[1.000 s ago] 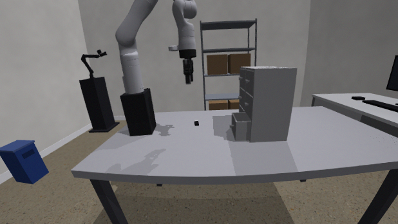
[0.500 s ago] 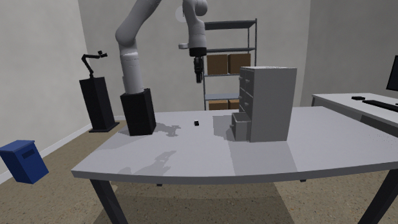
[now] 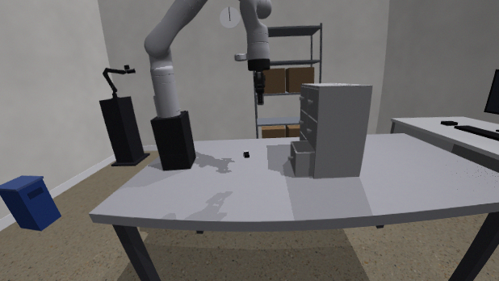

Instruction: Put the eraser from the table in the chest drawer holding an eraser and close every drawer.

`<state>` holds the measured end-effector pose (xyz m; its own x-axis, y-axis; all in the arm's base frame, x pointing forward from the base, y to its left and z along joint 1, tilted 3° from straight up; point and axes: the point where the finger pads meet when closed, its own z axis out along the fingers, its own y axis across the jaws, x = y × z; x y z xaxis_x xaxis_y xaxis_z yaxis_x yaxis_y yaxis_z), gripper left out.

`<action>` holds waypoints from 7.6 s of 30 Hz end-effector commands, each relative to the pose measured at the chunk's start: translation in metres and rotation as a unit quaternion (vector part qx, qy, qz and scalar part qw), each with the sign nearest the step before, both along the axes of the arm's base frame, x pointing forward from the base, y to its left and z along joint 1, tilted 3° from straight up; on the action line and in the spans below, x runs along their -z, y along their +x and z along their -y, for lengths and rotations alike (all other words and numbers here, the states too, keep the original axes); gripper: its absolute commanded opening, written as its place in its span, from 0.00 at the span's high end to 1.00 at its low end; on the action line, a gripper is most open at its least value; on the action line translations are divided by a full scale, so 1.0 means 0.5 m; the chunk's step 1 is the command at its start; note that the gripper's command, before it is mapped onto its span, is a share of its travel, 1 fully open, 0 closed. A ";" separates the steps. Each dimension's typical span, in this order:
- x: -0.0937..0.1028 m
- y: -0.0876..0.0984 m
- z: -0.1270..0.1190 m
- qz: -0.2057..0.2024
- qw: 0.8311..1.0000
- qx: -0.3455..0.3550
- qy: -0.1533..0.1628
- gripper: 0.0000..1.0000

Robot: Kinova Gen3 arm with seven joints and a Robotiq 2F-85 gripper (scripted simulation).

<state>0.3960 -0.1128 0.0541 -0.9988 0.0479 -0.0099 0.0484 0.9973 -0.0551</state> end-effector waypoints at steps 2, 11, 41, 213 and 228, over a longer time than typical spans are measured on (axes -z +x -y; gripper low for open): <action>0.001 0.000 0.003 -0.001 1.000 0.001 -0.001 0.00; 0.001 0.000 0.003 -0.001 1.000 0.002 -0.001 0.00; 0.007 0.006 0.003 0.001 0.999 0.038 0.001 0.00; 0.187 0.188 0.023 0.034 0.409 0.911 0.036 0.00; 0.193 0.195 0.023 0.034 0.369 0.928 0.036 0.00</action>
